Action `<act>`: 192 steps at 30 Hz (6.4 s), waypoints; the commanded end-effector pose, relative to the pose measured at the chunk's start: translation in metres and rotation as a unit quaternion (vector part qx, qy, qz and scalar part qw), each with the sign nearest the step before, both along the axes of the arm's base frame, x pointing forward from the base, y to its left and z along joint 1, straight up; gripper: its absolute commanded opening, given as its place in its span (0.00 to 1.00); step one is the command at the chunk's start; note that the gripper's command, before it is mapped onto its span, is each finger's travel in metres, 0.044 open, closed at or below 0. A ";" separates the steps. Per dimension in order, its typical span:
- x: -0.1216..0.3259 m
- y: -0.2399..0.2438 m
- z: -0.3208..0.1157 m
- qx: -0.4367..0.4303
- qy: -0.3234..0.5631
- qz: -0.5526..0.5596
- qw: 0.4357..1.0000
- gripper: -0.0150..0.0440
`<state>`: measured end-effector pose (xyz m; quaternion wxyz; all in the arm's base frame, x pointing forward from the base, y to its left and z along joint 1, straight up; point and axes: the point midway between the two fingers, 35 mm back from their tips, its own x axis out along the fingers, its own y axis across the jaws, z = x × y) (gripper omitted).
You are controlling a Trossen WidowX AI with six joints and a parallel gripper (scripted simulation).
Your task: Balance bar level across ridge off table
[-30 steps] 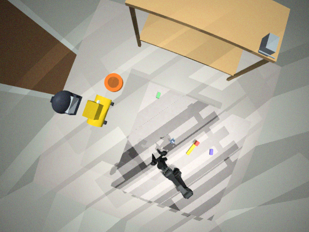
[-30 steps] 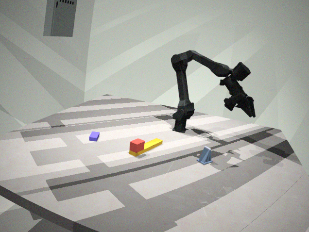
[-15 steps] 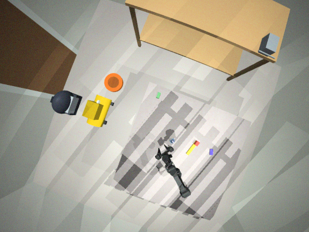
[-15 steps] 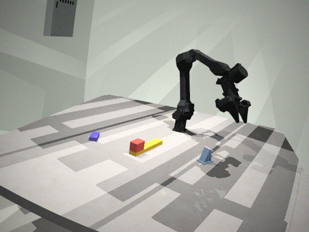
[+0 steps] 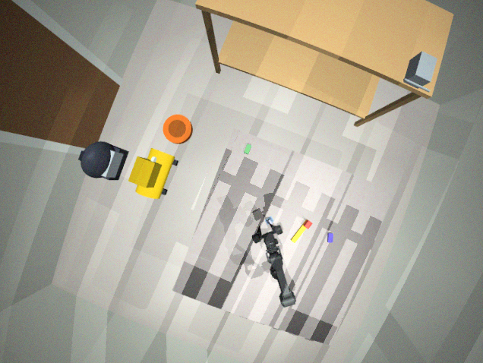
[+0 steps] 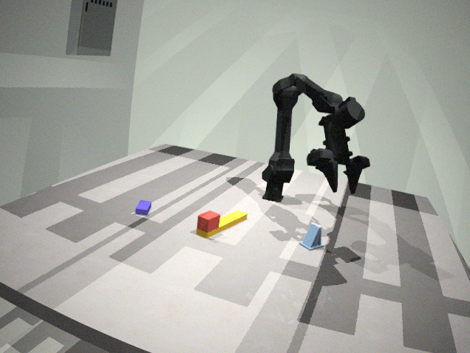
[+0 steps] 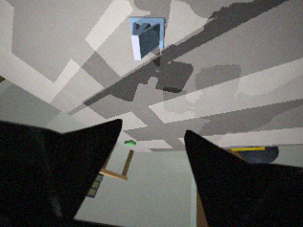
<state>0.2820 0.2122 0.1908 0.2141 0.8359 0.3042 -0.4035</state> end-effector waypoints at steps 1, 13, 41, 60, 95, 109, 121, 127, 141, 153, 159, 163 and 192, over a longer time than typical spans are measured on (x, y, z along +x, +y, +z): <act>0.012 -0.016 -0.002 -0.006 0.018 -0.033 0.999 0.79; 0.038 -0.072 -0.012 -0.027 0.076 -0.132 0.988 0.79; 0.053 -0.212 -0.030 -0.041 0.219 -0.355 0.908 0.79; 0.035 -0.285 -0.036 -0.026 0.298 -0.464 0.834 0.79; 0.038 -0.286 -0.138 -0.026 0.298 -0.464 0.834 0.79; 0.038 -0.285 -0.142 -0.026 0.298 -0.464 0.834 0.79; 0.038 -0.286 -0.141 -0.028 0.297 -0.463 0.835 0.51; 0.038 -0.286 -0.141 -0.028 0.297 -0.463 0.835 0.44; 0.042 -0.287 -0.112 -0.028 0.296 -0.463 0.835 0.25; 0.042 -0.287 -0.081 -0.028 0.296 -0.464 0.835 0.25; 0.040 -0.286 -0.065 -0.028 0.296 -0.464 0.834 0.25; 0.039 -0.286 -0.055 -0.028 0.296 -0.464 0.834 0.25; 0.041 -0.256 -0.033 -0.135 0.268 -0.155 0.941 0.25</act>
